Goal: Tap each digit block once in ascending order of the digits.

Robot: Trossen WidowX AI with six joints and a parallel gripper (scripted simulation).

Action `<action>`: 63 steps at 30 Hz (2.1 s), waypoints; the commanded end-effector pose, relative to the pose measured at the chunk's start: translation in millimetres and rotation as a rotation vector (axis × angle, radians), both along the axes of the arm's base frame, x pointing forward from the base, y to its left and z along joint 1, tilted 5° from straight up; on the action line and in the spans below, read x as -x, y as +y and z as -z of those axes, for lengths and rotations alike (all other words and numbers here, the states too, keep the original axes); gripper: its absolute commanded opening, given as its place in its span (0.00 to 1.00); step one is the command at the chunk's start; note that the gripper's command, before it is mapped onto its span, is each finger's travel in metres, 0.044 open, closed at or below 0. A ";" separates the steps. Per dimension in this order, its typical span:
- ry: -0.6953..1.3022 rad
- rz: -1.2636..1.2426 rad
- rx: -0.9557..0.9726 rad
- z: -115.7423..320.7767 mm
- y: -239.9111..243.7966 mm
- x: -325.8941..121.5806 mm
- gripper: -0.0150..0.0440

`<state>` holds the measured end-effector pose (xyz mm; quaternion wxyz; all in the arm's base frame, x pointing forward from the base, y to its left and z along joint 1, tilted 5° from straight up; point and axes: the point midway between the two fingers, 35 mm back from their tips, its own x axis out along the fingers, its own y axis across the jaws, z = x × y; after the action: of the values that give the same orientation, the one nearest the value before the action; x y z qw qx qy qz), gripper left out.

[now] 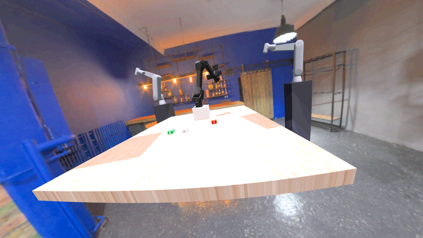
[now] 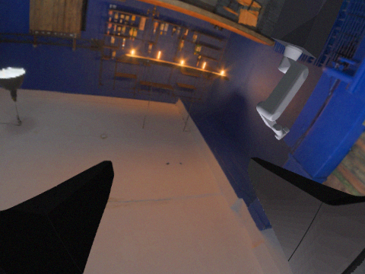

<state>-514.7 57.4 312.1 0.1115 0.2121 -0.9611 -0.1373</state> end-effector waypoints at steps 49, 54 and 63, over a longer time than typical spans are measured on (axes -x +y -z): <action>-1.405 1.178 -0.925 166.3 402.0 -683.6 0.93; -1.605 1.107 -0.877 181.8 347.2 -763.8 0.93; -1.867 0.905 -0.711 206.4 208.7 -869.1 0.93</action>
<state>328.3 313.7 112.3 -0.7723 -0.1489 -0.5633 -0.2531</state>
